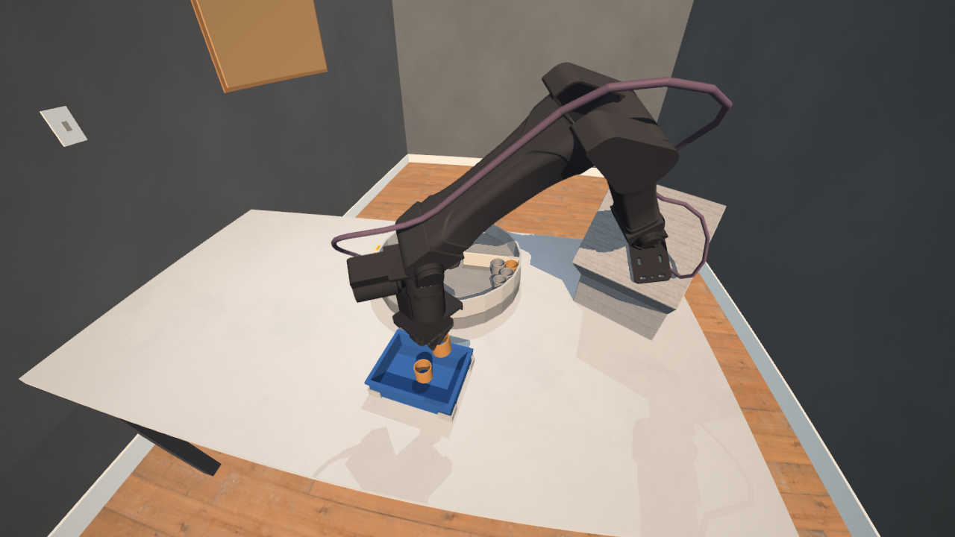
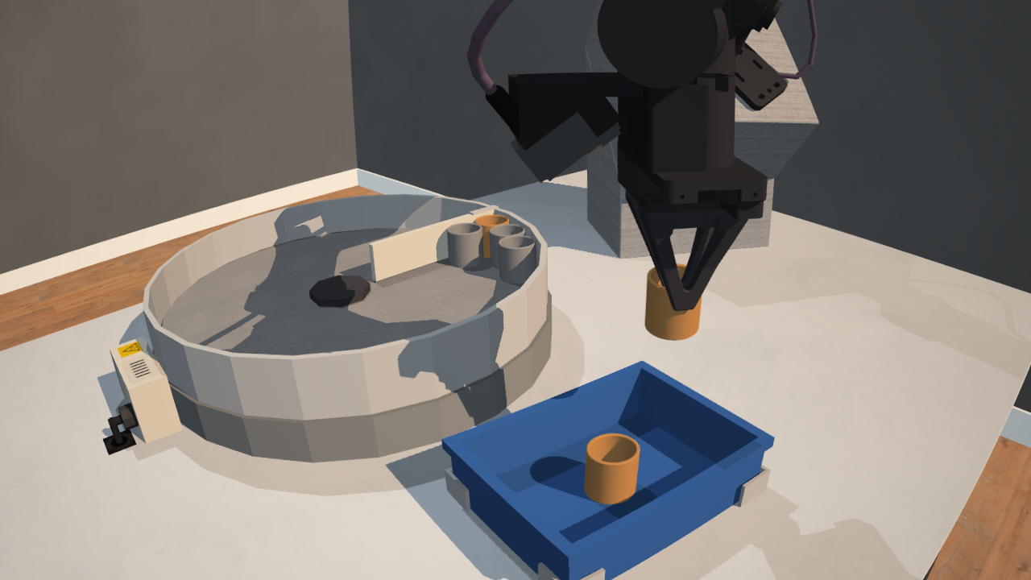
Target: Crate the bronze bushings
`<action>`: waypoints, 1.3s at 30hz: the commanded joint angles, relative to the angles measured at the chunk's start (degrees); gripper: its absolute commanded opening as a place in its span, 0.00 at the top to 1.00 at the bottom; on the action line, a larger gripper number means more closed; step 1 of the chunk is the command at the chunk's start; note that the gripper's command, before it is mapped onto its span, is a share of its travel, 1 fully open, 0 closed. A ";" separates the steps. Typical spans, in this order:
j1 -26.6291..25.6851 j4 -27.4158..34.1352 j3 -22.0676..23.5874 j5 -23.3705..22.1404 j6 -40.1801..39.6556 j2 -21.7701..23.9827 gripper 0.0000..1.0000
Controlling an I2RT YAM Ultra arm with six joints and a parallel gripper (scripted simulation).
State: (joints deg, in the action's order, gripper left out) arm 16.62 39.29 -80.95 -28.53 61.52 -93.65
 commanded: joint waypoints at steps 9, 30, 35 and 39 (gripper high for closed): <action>0.13 1.26 -2.07 0.83 0.65 1.53 1.00; 0.20 1.28 -2.09 0.84 0.55 1.51 1.00; 0.20 1.28 -2.09 0.84 0.55 1.51 1.00; 0.20 1.28 -2.09 0.84 0.55 1.51 1.00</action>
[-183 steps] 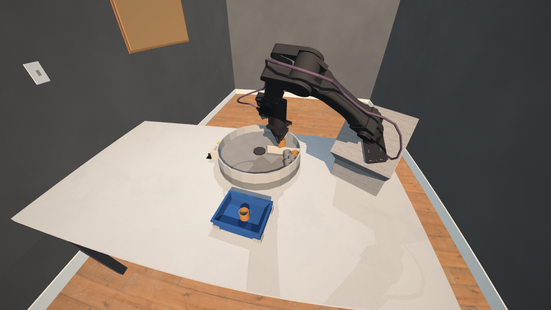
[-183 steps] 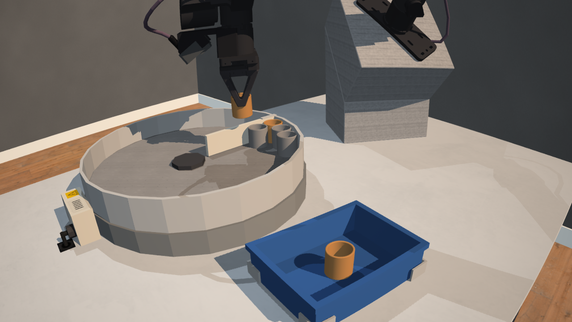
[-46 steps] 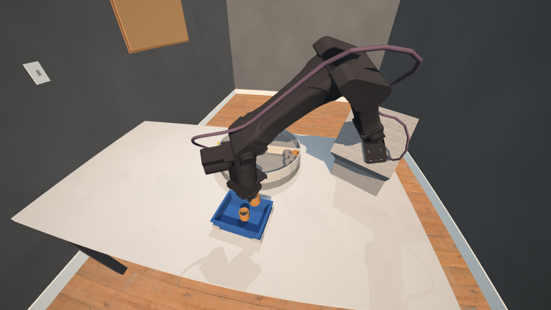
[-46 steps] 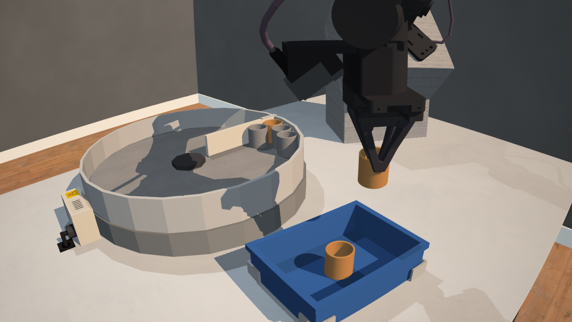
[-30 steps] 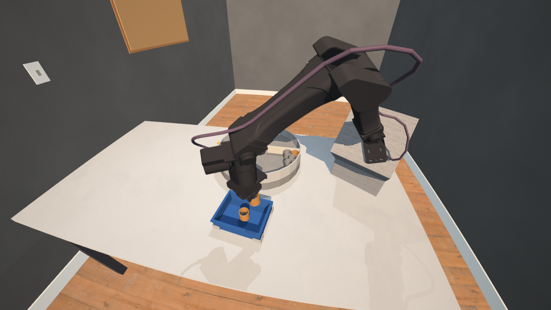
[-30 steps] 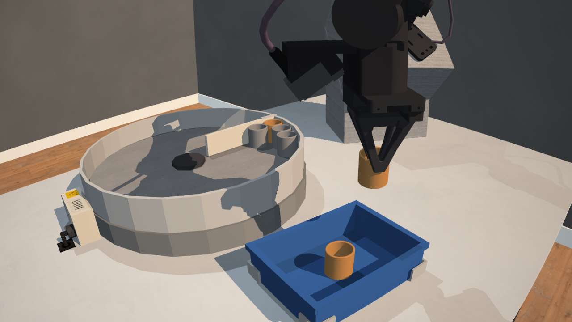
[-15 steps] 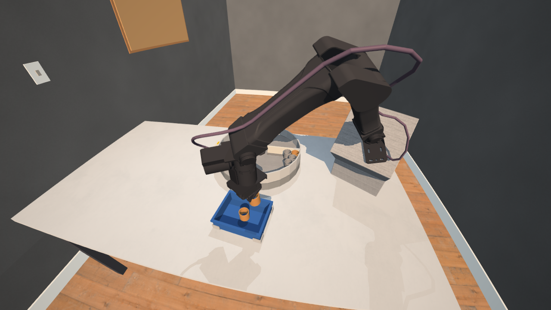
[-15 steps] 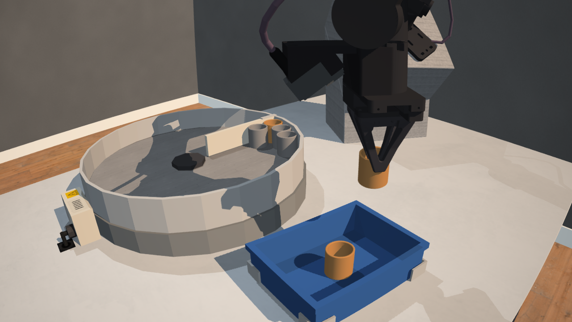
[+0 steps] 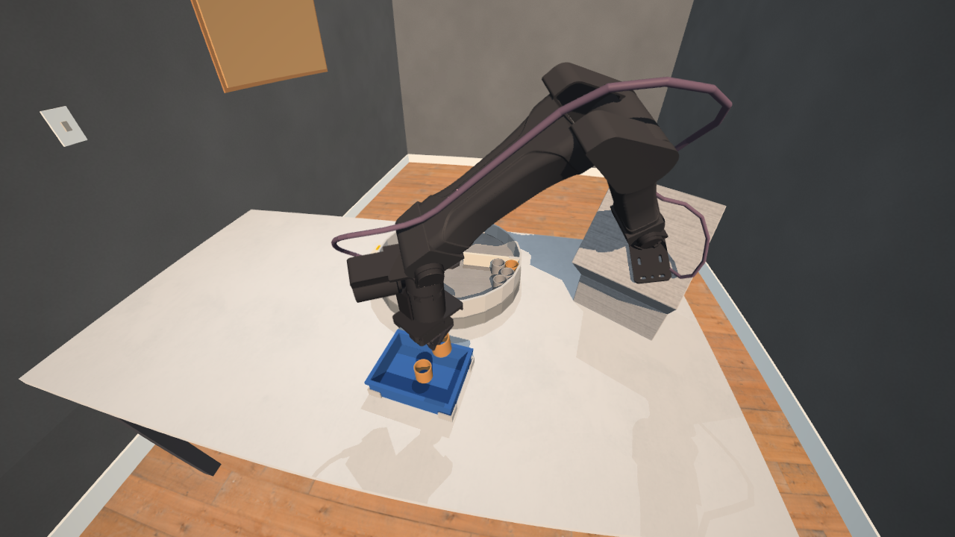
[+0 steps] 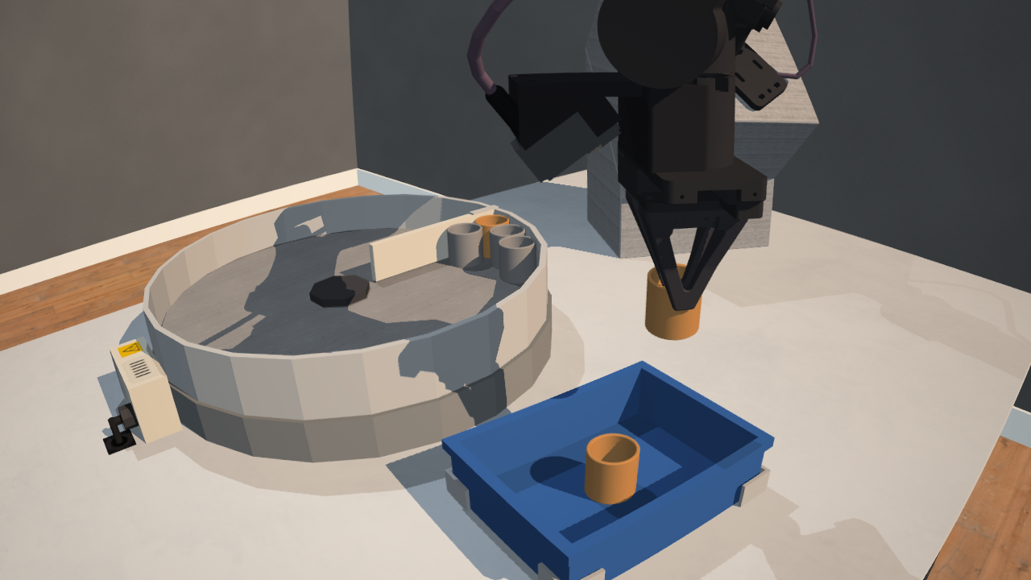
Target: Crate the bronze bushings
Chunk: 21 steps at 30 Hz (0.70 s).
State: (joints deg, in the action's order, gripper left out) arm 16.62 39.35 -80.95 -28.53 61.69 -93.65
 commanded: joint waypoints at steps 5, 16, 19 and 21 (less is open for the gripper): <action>0.20 1.21 -2.09 0.84 0.38 1.51 1.00; 0.21 1.36 -2.40 0.97 0.62 0.95 1.00; 0.22 1.37 -2.40 0.97 0.56 0.95 1.00; 0.22 1.37 -2.40 0.97 0.56 0.95 1.00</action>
State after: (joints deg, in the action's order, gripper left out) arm 16.88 39.48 -80.95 -28.38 61.87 -93.65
